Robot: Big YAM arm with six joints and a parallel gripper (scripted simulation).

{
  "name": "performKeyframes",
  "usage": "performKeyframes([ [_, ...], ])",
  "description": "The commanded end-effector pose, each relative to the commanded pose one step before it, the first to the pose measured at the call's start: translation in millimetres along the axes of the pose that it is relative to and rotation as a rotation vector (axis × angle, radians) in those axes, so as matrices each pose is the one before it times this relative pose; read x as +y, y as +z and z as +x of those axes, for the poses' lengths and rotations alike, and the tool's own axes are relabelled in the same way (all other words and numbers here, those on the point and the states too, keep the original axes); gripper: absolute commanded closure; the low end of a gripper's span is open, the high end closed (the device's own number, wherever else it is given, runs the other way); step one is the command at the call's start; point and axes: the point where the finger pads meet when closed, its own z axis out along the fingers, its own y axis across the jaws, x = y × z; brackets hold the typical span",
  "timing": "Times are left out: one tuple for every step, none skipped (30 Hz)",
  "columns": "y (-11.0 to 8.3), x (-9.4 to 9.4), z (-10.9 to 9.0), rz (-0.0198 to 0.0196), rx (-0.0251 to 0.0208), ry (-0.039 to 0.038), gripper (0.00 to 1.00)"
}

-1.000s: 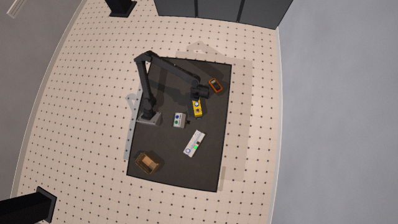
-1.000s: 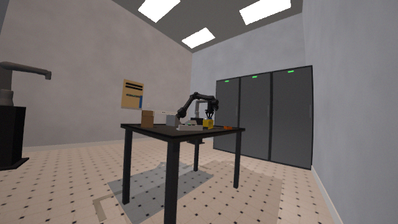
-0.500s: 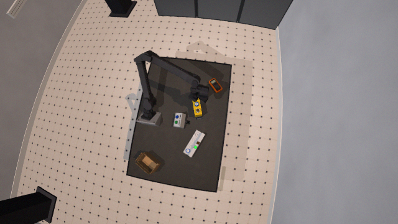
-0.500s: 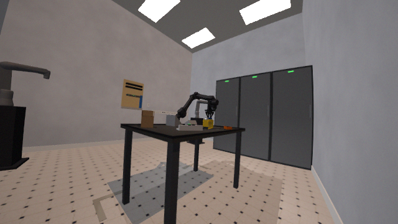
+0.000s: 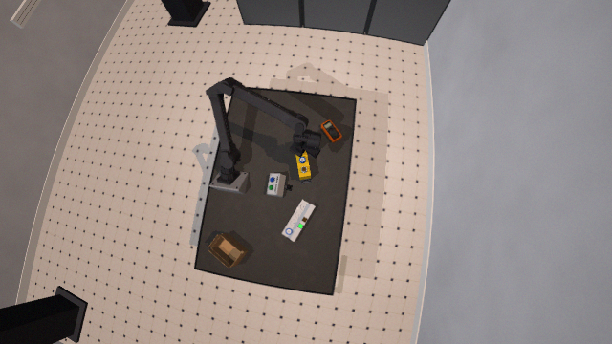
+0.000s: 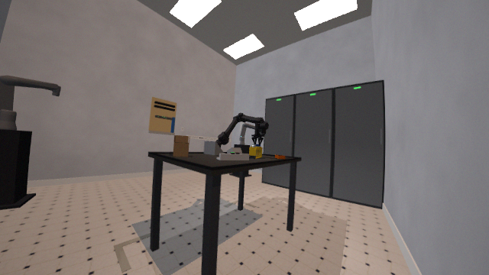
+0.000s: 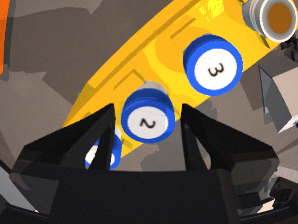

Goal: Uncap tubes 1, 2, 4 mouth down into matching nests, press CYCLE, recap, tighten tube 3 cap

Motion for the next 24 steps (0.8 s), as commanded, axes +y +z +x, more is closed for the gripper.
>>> performKeyframes([
  [-2.31,15.22,-1.95,0.00181,-0.00103,-0.09792,0.51],
  [-0.07,0.07,0.01,-0.00003,-0.00008,-0.04008,0.51],
  [0.04,-0.02,0.01,-0.00003,-0.00008,-0.04008,0.51],
  [0.03,-0.02,0.01,-0.00002,-0.00007,-0.04006,0.51],
  [0.03,0.02,0.02,-0.00019,-0.00002,-0.04005,0.51],
  [-0.23,0.18,-0.07,-0.00025,0.00046,-0.03962,0.51],
  [0.0,0.04,0.0,-0.00021,0.00001,-0.04001,0.51],
  [0.0,0.04,0.0,-0.00021,0.00001,-0.04001,0.51],
  [0.0,0.05,0.0,-0.0003,0.0,-0.04001,0.51],
  [0.0,0.03,0.0,-0.00018,-0.00001,-0.04,0.51],
  [0.01,0.01,0.0,-0.00009,-0.00002,-0.04001,0.51],
  [0.01,0.03,0.0,-0.00017,-0.00004,-0.04002,0.51],
  [0.01,0.03,0.0,-0.00018,-0.00004,-0.04001,0.51],
  [0.01,0.01,0.0,-0.00008,-0.00002,-0.04001,0.51],
  [-0.1,0.14,-0.08,0.0,-0.0003,-0.04028,0.51],
  [0.0,0.0,0.0,0.0,0.0,0.0,0.51],
  [0.0,0.0,0.0,0.0,0.0,0.0,0.51],
  [-0.14,0.16,-0.11,-0.00011,-0.00022,-0.04019,0.51],
  [-0.11,0.12,-0.11,0.00008,-0.00028,-0.04028,0.51],
  [-0.11,0.11,-0.12,0.00009,-0.00028,-0.04029,0.51],
  [-0.33,0.25,-0.21,0.00008,-0.00022,-0.02563,0.51],
  [-0.09,0.18,-0.07,0.00024,-0.00063,-0.00062,0.51],
  [-0.39,0.26,-0.26,0.00007,-0.00015,-0.00017,0.51],
  [-0.38,0.26,-0.25,0.00007,-0.00017,-0.00018,0.51],
])
